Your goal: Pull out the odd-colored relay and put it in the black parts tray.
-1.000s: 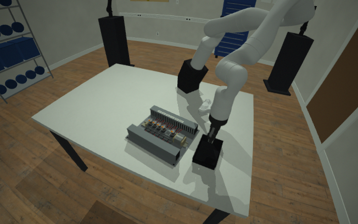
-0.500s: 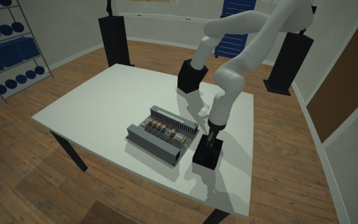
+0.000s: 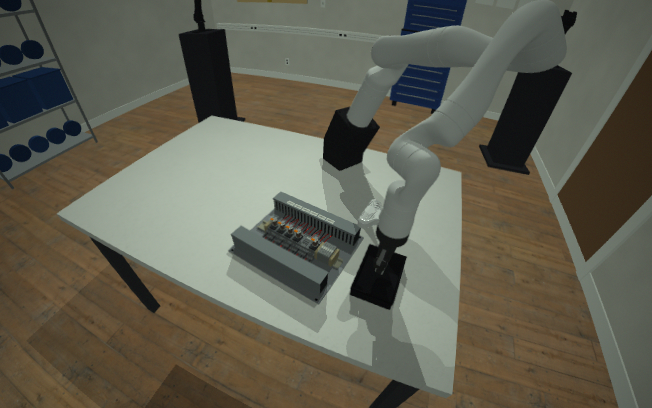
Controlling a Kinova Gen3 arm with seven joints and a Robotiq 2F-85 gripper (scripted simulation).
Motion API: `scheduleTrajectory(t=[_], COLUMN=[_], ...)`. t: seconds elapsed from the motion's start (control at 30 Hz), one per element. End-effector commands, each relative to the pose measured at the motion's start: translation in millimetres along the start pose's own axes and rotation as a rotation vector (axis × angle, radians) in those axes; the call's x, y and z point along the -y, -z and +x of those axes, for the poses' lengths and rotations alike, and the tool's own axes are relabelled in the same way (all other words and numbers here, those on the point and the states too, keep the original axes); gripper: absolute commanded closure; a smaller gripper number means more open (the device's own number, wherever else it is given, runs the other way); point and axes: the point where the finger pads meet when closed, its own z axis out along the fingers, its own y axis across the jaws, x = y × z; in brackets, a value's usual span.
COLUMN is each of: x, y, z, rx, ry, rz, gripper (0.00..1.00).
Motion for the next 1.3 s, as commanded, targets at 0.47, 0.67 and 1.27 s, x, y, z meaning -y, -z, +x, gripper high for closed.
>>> scheduleTrajectory(t=[0.47,0.67,1.27], x=[0.8,0.8,0.8], y=[-24.8,-29.7,-31.7], z=[-0.4,-0.4,-0.4], rx=[0.001,0.001,0.001], ry=[0.0,0.0,0.0], rz=[0.002,0.002,0.002], gripper=[1.0,1.0,1.0])
